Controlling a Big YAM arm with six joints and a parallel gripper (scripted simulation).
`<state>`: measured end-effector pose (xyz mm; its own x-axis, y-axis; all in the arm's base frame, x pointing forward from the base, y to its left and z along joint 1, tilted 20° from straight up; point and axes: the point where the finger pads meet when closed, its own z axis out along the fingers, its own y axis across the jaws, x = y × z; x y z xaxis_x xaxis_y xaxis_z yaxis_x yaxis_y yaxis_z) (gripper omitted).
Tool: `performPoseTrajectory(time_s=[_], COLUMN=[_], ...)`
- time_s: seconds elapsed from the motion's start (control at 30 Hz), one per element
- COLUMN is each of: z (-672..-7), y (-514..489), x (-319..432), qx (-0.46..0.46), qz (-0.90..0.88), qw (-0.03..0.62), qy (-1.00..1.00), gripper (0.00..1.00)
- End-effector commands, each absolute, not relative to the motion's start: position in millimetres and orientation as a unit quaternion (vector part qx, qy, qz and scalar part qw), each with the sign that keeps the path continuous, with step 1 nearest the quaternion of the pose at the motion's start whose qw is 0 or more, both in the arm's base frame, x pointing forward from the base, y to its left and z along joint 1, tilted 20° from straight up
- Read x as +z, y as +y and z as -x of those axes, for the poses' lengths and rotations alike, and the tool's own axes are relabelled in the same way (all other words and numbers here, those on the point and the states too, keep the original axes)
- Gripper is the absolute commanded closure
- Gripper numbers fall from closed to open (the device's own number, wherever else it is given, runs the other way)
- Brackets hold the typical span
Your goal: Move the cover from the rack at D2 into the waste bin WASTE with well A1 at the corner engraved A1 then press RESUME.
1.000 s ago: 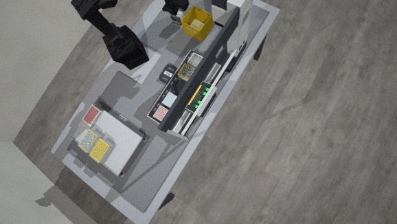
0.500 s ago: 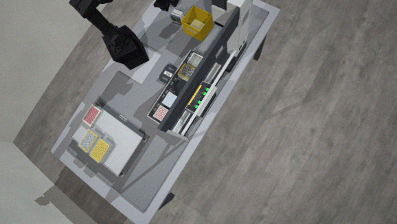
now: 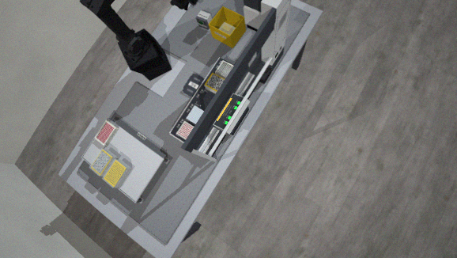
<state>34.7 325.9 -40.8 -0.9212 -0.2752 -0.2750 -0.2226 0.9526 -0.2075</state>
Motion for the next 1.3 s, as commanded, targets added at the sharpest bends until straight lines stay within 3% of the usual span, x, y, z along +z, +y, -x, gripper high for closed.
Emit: performPoseTrajectory(time_s=[0.0,1.27], z=[-39.8,-58.1], y=[328.1,320.8], x=[-49.4,-102.3], qx=[-0.083,-0.085], qz=[0.110,0.121], qw=[0.154,0.154], qy=[0.978,0.977], gripper=[1.00,1.00])
